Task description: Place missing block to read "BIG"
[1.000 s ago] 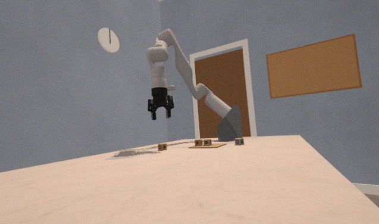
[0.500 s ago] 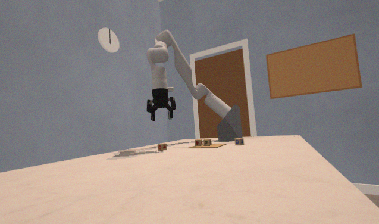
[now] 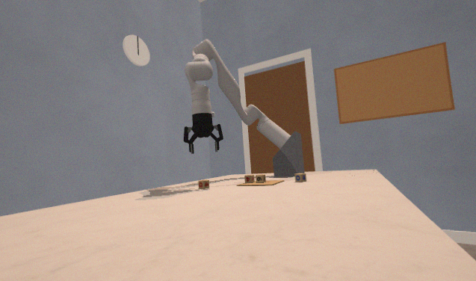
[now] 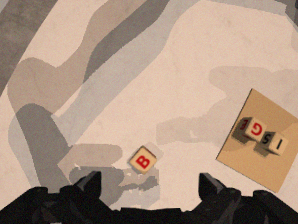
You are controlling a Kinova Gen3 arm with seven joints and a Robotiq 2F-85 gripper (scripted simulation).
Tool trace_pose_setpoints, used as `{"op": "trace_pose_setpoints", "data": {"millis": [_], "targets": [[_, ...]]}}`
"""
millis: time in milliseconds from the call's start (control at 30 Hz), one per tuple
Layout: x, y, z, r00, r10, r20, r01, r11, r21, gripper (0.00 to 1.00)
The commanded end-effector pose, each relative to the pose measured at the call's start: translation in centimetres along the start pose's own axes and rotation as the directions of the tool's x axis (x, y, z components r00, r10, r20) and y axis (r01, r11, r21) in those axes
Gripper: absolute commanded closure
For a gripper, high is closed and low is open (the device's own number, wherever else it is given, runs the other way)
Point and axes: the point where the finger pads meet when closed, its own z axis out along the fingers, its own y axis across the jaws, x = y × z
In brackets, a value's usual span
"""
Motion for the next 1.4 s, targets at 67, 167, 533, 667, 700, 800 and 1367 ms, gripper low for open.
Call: {"op": "trace_pose_setpoints", "data": {"millis": [67, 167, 533, 667, 700, 800, 1367], "targets": [[0.3, -0.1, 0.5, 0.991, -0.135, -0.007, 0.135, 0.991, -0.008, 0.00], [0.3, 0.0, 0.6, 0.985, -0.171, -0.008, 0.171, 0.985, -0.008, 0.00], [0.5, 0.2, 1.4, 0.820, -0.572, -0.009, 0.572, 0.820, -0.019, 0.00], [0.5, 0.2, 1.7, 0.713, -0.701, -0.006, 0.700, 0.713, -0.021, 0.00], [0.5, 0.2, 1.7, 0.713, -0.701, -0.006, 0.700, 0.713, -0.021, 0.00], [0.5, 0.3, 1.8, 0.652, -0.758, -0.004, 0.758, 0.652, -0.022, 0.00], [0.3, 0.2, 2.5, 0.099, -0.995, 0.007, 0.995, 0.099, -0.014, 0.00]]}}
